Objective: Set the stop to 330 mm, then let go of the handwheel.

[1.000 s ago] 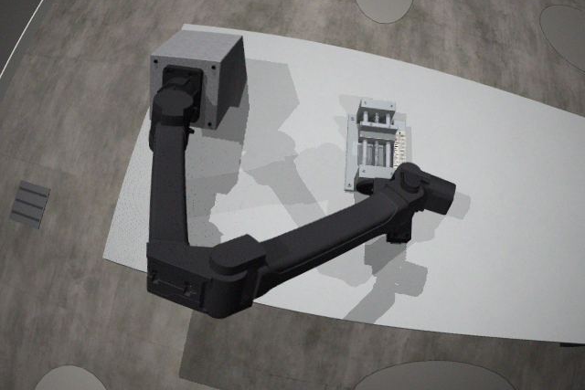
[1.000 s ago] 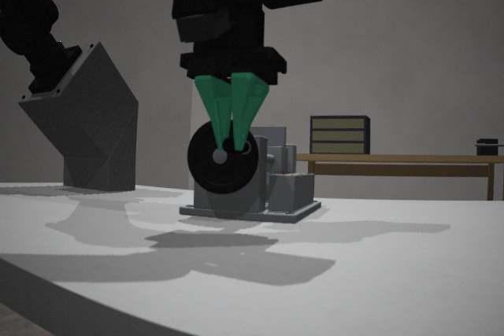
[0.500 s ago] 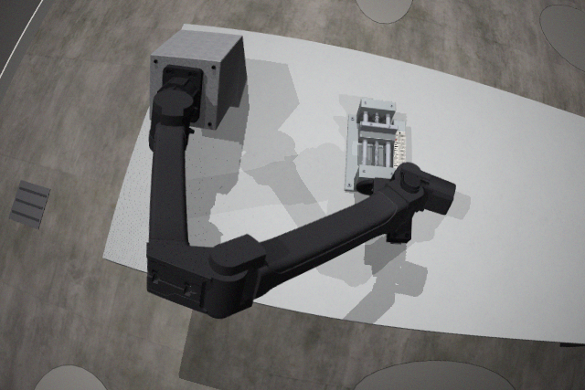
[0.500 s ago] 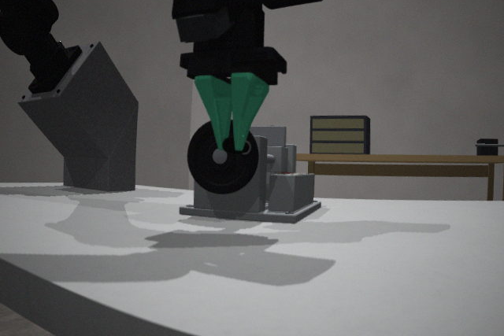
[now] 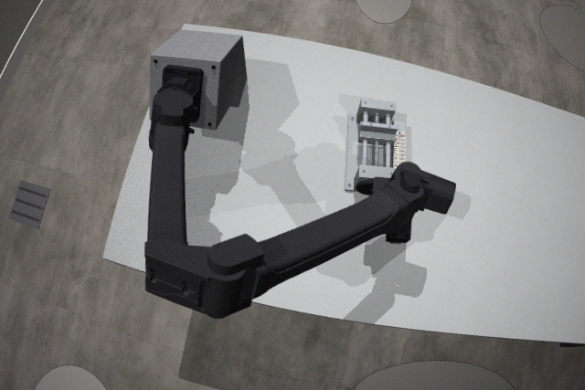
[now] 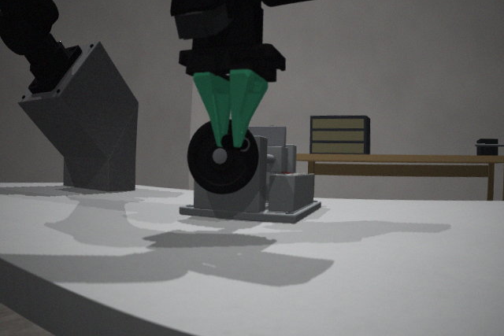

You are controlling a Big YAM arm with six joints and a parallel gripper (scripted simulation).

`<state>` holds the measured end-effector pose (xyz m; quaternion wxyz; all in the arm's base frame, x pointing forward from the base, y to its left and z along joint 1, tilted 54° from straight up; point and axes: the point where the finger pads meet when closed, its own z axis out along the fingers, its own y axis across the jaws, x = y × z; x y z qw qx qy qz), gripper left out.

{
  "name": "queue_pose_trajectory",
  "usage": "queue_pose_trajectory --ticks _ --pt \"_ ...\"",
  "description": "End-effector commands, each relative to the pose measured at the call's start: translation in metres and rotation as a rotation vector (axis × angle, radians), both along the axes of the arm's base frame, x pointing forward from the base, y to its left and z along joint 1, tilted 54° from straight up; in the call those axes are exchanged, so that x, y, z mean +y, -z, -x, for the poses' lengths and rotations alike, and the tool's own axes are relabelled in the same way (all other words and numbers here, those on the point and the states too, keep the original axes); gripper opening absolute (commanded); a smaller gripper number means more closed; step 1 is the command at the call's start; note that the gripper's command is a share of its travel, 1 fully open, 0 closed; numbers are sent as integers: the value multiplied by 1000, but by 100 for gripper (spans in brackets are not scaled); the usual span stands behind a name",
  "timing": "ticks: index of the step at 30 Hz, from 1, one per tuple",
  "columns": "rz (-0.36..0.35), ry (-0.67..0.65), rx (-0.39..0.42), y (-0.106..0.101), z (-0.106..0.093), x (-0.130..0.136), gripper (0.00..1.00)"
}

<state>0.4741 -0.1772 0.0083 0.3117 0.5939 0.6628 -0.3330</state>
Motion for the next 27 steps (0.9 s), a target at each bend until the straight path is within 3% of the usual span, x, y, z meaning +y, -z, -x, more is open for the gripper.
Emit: queue_pose_trajectory --ticks 1,7,27 --pt "0 -31 -17 -17 2 29 6" --pt "-2 -31 -27 -23 0 34 6" --pt "-1 -41 -23 -20 22 29 6"
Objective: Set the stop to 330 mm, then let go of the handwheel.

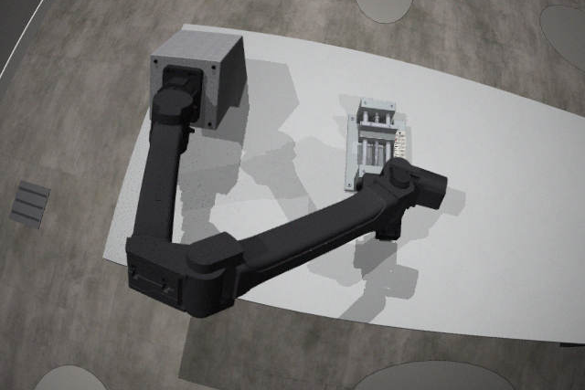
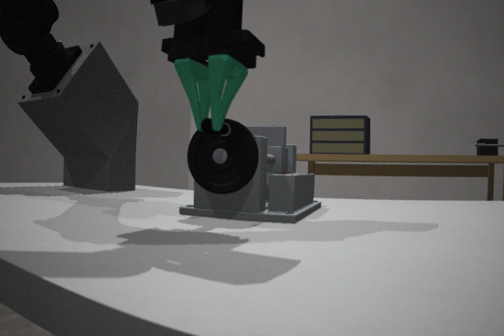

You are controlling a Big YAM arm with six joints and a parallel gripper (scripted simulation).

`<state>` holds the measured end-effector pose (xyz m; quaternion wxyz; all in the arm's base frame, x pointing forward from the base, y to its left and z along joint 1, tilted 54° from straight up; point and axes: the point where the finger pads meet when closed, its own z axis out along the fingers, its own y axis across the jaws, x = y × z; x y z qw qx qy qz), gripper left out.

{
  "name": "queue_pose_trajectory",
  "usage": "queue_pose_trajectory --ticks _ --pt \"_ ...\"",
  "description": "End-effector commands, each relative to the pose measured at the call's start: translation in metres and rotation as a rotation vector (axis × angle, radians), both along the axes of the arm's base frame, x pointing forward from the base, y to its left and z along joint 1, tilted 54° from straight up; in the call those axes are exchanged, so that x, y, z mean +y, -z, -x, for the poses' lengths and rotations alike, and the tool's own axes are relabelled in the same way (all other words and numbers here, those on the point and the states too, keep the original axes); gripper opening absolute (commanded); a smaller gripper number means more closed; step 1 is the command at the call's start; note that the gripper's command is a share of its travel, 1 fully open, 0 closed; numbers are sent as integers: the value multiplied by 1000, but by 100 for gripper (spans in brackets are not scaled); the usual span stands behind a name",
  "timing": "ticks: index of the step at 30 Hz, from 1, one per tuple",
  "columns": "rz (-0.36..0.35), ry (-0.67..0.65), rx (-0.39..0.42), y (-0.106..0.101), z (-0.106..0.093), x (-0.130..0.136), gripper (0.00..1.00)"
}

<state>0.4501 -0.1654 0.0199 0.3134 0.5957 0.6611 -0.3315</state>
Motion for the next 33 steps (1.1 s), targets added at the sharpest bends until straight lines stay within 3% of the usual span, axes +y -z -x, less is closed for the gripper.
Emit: queue_pose_trajectory --ticks 1,10,33 --pt "-1 -44 -16 -9 -2 17 6" --pt "-1 -14 -9 -8 16 1 6" --pt "4 -2 -8 -4 30 -11 6"
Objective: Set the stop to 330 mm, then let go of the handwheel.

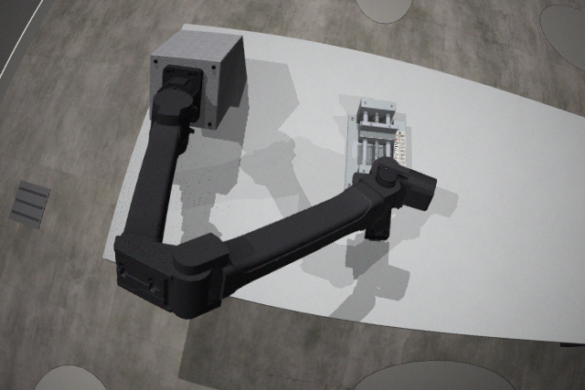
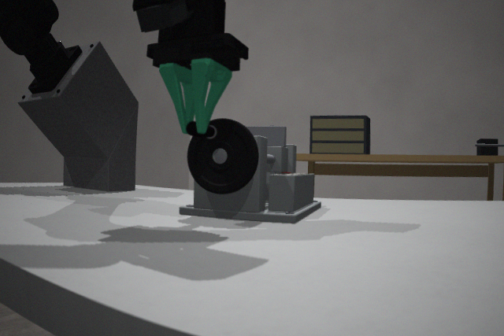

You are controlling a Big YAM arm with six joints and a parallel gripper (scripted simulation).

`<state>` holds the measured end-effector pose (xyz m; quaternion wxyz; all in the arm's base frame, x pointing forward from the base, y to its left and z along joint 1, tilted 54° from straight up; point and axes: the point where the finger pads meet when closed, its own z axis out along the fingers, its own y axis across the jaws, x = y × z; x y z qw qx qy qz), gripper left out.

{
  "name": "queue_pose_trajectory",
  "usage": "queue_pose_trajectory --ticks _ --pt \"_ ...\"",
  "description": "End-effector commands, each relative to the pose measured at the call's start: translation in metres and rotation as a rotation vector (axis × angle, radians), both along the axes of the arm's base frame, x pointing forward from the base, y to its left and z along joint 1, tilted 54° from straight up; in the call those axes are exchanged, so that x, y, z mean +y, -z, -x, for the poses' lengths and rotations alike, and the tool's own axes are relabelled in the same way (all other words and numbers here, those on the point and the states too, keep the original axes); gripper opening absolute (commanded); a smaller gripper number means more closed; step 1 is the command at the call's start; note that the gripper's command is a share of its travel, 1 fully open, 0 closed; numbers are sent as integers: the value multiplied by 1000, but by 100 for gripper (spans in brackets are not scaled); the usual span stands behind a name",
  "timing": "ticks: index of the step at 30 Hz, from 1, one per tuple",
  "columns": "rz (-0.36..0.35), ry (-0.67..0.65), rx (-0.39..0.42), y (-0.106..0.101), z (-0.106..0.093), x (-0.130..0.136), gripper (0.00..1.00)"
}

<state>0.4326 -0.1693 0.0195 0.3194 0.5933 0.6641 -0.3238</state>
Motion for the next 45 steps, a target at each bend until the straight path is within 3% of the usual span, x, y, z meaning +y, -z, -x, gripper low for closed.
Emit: queue_pose_trajectory --ticks 1,13,33,45 --pt "8 11 3 -4 12 -8 6" --pt "4 11 28 7 20 -12 6" --pt "7 13 25 9 29 -20 6" --pt "5 12 32 25 31 -33 6"
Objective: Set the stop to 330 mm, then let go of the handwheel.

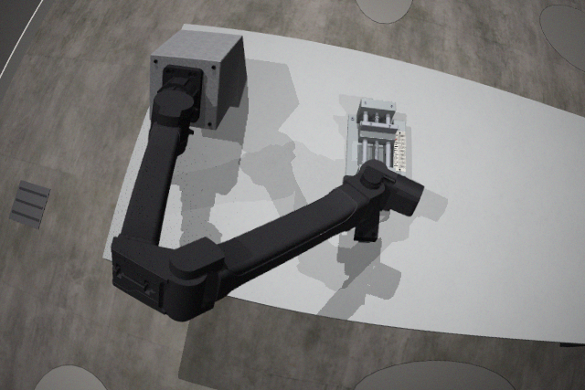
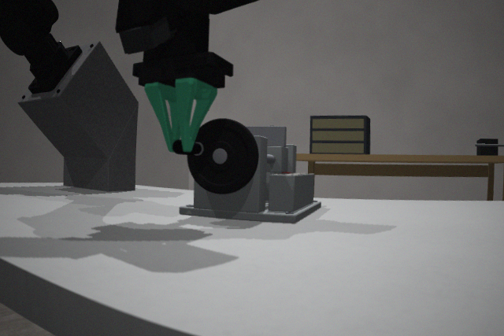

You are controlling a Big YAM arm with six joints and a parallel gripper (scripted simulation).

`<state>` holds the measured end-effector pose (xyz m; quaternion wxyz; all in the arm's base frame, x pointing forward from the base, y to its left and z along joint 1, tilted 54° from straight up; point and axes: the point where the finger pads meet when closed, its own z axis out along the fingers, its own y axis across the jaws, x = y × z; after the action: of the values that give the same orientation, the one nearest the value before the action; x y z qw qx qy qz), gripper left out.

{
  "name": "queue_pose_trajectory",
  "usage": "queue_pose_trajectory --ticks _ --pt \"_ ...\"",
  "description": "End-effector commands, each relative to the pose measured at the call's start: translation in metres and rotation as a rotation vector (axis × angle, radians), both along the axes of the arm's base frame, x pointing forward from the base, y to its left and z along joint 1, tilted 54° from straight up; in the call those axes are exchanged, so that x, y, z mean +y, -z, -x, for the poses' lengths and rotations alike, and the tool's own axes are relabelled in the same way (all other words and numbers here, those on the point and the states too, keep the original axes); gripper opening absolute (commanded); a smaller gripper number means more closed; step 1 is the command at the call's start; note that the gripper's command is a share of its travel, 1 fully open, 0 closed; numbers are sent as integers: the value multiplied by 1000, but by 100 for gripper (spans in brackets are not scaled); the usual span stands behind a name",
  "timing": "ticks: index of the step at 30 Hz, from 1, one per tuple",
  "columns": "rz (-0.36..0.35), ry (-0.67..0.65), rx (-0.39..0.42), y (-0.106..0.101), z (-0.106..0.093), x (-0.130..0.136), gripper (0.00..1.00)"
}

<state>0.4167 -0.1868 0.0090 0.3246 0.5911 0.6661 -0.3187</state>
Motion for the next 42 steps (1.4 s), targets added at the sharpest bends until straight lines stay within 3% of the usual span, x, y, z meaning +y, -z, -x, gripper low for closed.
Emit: queue_pose_trajectory --ticks 1,12,16,22,34,42 --pt "7 24 42 15 15 -16 6" --pt "3 23 41 21 11 -23 6" --pt "5 23 20 21 -3 -32 6" --pt "3 23 46 27 6 -32 6" --pt "3 24 39 29 -19 -38 6" --pt "1 28 35 30 -22 -38 6"
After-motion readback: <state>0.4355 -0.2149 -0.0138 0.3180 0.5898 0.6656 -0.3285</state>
